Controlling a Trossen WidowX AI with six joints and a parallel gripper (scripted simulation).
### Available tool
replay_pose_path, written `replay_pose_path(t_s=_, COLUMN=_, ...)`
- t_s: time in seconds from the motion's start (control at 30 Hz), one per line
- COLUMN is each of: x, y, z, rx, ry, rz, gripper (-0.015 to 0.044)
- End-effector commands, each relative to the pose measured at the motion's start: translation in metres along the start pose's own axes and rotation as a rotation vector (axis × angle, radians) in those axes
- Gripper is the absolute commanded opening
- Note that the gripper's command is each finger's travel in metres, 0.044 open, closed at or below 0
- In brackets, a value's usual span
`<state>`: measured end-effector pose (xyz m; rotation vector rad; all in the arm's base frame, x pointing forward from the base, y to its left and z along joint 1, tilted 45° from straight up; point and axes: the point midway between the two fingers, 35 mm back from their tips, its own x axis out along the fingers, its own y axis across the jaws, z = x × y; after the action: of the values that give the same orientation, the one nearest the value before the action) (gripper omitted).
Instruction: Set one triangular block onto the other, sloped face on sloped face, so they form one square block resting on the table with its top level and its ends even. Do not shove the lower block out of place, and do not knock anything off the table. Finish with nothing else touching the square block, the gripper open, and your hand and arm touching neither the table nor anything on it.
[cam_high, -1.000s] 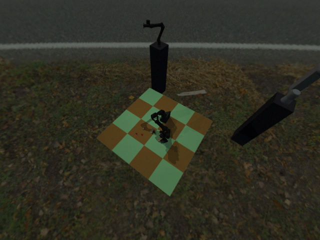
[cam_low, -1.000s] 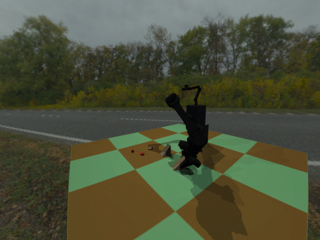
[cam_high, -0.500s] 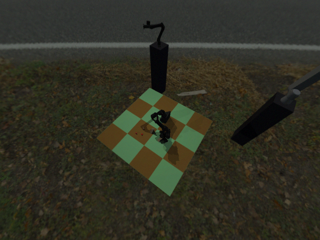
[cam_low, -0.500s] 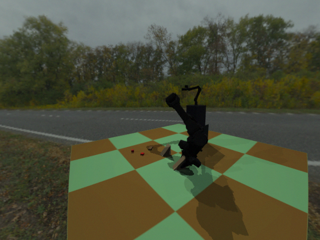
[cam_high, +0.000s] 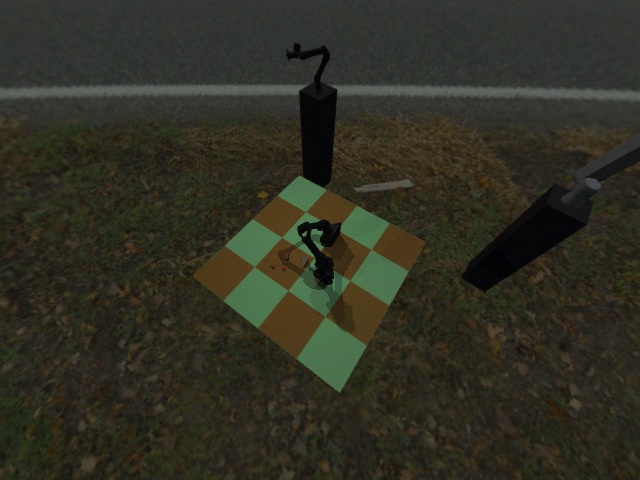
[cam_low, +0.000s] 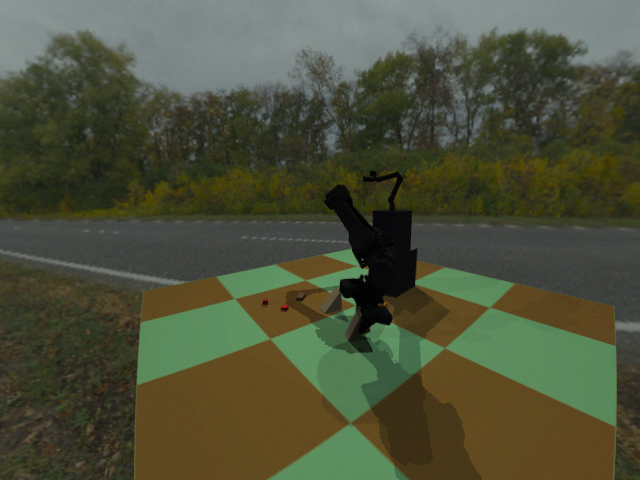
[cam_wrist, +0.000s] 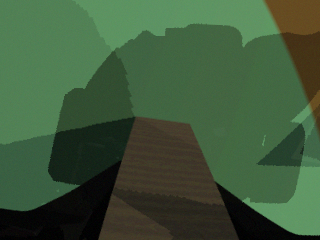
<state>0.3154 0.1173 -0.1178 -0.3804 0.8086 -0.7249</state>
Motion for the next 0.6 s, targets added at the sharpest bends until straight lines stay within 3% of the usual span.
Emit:
replay_pose_path(t_s=0.0, x=-0.003, y=-0.001, z=0.008, rx=0.012, ry=0.099, rz=-0.001, gripper=0.0000)
replay_pose_path(t_s=0.57, x=-0.003, y=-0.002, z=0.041, rx=0.014, ry=0.543, rz=-0.001, gripper=0.0000)
